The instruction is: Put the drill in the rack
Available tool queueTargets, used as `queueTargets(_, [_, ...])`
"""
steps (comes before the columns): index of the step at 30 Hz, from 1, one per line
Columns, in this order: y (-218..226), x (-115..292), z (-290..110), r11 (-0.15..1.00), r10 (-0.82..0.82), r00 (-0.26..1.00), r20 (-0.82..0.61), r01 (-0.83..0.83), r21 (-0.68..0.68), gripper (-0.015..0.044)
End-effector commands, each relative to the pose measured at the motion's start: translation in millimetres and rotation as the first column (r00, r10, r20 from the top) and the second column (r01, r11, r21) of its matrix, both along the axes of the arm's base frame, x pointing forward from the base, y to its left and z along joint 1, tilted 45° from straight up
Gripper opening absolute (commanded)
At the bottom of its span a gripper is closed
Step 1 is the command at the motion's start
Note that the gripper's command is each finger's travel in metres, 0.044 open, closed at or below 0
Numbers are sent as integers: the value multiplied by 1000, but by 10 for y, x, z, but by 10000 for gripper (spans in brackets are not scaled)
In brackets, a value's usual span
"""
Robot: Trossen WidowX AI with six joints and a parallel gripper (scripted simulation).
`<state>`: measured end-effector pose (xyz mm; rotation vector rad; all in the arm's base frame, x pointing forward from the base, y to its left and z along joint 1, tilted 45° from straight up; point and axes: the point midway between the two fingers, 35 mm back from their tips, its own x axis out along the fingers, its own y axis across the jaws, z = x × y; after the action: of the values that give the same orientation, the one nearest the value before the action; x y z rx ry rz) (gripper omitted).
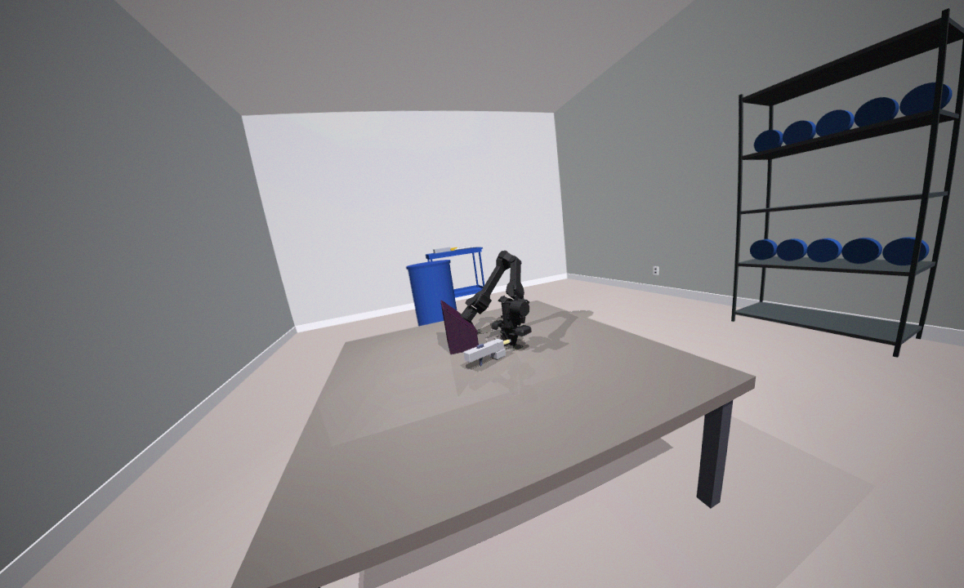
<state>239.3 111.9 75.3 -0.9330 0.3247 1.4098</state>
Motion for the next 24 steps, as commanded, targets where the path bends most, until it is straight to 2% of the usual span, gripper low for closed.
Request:
queueTargets(1, [-2,1,-5,1000,2,1000,0,-2,0,157])
queueTargets(12, [-22,13,-36,1000,-4,1000,7,4,-6,440])
queueTargets(24, [-47,36,-70,1000,-4,1000,7,4,-6,440])
